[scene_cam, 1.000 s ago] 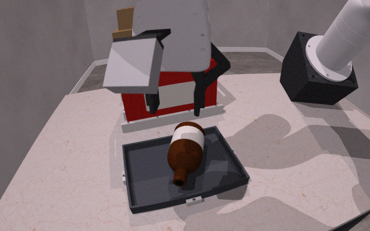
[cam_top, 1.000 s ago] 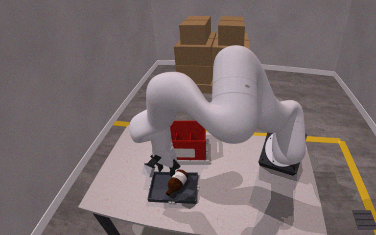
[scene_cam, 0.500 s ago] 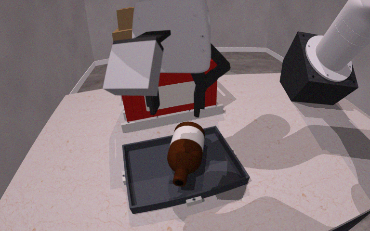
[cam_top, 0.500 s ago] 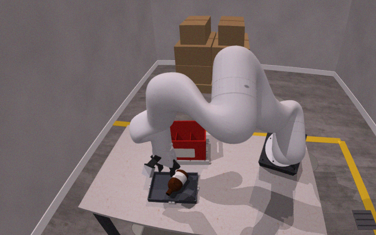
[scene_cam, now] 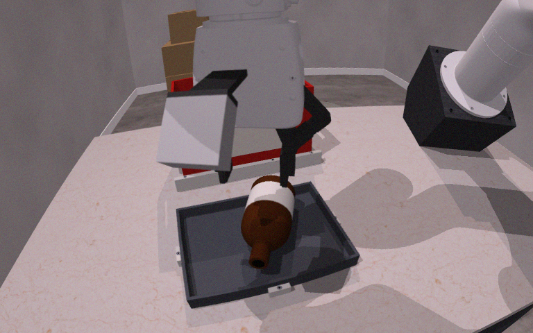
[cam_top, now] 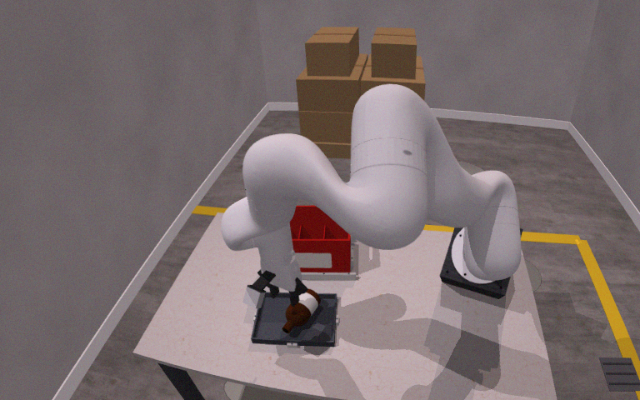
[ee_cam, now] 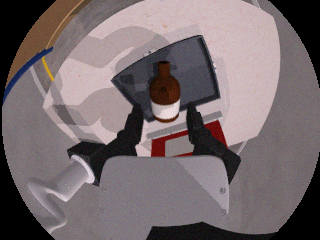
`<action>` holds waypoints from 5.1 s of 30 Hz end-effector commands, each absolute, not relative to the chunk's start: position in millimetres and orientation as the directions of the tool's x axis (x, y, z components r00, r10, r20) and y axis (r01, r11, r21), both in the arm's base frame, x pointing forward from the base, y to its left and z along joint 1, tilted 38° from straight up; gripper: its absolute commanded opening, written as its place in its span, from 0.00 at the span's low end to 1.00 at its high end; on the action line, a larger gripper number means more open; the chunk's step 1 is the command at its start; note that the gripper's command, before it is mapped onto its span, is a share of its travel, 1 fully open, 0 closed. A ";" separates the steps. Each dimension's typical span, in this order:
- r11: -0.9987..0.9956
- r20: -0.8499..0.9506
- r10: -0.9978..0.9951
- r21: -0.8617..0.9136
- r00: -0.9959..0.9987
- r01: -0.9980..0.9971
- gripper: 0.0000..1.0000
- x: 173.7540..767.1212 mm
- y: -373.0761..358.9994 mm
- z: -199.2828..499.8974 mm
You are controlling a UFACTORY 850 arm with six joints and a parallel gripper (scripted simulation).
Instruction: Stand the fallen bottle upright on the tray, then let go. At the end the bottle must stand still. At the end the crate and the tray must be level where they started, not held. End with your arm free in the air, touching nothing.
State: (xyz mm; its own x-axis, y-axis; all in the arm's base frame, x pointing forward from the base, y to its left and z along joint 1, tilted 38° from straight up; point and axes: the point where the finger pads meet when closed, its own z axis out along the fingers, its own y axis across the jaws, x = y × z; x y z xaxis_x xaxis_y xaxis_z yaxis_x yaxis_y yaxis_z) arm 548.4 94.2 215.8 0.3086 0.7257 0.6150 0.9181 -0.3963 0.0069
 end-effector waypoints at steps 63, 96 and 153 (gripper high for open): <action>-0.397 0.616 0.725 0.008 0.308 0.918 0.65 571.3 147.2 143.2; -0.397 0.616 0.725 0.008 0.308 0.918 0.65 572.1 148.6 141.4; -0.397 0.616 0.725 0.008 0.308 0.918 0.65 581.9 170.6 110.6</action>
